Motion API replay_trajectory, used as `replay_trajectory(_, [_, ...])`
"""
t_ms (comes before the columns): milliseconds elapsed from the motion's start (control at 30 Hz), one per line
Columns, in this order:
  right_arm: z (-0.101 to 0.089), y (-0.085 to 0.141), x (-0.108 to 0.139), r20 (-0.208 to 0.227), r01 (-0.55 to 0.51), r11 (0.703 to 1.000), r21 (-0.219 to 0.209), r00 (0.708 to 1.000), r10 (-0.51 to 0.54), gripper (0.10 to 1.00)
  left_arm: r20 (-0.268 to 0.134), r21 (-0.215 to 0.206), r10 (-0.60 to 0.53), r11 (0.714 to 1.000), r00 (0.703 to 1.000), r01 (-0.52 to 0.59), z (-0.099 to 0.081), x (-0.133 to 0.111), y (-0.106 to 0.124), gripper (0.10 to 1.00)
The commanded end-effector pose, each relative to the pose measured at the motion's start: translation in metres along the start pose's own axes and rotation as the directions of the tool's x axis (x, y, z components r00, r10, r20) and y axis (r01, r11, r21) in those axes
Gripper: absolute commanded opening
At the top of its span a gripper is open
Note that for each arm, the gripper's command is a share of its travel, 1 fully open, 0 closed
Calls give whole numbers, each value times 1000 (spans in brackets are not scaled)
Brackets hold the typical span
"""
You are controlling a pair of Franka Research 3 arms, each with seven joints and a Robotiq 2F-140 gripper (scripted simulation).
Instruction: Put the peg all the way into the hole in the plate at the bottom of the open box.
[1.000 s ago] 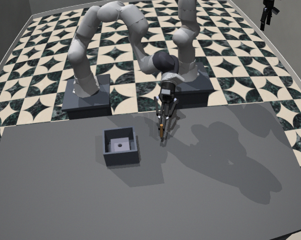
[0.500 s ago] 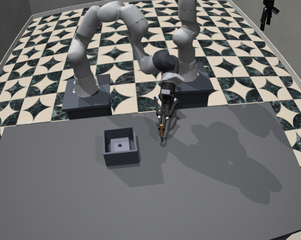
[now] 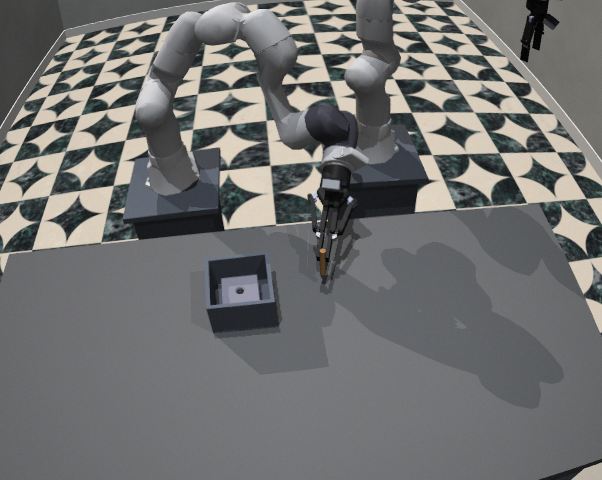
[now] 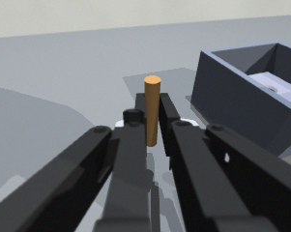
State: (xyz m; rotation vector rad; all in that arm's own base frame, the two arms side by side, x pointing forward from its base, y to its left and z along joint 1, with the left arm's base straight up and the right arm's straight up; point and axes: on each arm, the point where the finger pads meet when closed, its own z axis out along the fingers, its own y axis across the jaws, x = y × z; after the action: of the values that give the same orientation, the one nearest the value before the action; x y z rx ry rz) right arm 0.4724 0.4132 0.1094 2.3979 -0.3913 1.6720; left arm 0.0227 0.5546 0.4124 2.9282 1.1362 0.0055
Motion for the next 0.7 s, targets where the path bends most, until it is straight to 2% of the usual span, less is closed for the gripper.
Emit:
replay_trajectory(0, [1, -1, -3, -3, -6, 1000, 2, 1000, 6, 99, 3, 2, -6, 1000, 1000, 6, -1, -1, 0, 1000])
replay_trajectory(667, [12, -1, -32, -3, -6, 1000, 2, 1000, 6, 99, 3, 2, -6, 1000, 1000, 6, -1, -1, 0, 1000])
